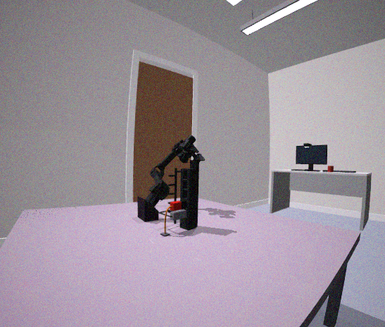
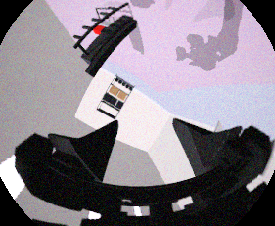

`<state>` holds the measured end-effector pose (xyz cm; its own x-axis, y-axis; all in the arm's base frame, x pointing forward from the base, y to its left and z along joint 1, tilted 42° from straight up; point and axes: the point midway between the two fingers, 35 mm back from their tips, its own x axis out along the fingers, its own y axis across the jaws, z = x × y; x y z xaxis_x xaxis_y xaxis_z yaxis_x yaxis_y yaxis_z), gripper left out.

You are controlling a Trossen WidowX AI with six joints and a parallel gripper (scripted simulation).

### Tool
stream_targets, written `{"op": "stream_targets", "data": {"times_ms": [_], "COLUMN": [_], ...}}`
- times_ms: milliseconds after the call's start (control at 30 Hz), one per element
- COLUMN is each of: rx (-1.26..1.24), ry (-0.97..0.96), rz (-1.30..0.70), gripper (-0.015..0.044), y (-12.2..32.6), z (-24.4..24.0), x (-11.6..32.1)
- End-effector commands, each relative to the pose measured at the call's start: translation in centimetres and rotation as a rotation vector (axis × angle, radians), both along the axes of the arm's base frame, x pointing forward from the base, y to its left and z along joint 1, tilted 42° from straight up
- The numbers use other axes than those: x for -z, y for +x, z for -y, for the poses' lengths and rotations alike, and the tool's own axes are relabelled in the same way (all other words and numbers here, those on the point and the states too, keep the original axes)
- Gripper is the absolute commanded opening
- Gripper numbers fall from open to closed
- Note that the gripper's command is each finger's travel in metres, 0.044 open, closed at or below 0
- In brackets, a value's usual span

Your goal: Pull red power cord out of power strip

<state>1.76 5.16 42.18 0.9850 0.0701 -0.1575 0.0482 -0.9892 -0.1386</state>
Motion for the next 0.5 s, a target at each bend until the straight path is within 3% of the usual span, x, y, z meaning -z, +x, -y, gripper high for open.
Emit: {"op": "stream_targets", "data": {"times_ms": [0, 100, 267, 467], "rx": [0.001, 0.02, 0.105, 0.248], "ry": [0.005, 0.088, 0.395, 0.79], "rz": [-0.002, -0.029, -0.128, -0.242], "gripper": [0.0374, 0.0295, 0.0164, 0.016], "y": [0.1, 1.2, 5.2, 10.4], "z": [0.0, 0.4, 1.8, 3.9], "x": [0.0, -0.1, -0.1, 0.7]}}
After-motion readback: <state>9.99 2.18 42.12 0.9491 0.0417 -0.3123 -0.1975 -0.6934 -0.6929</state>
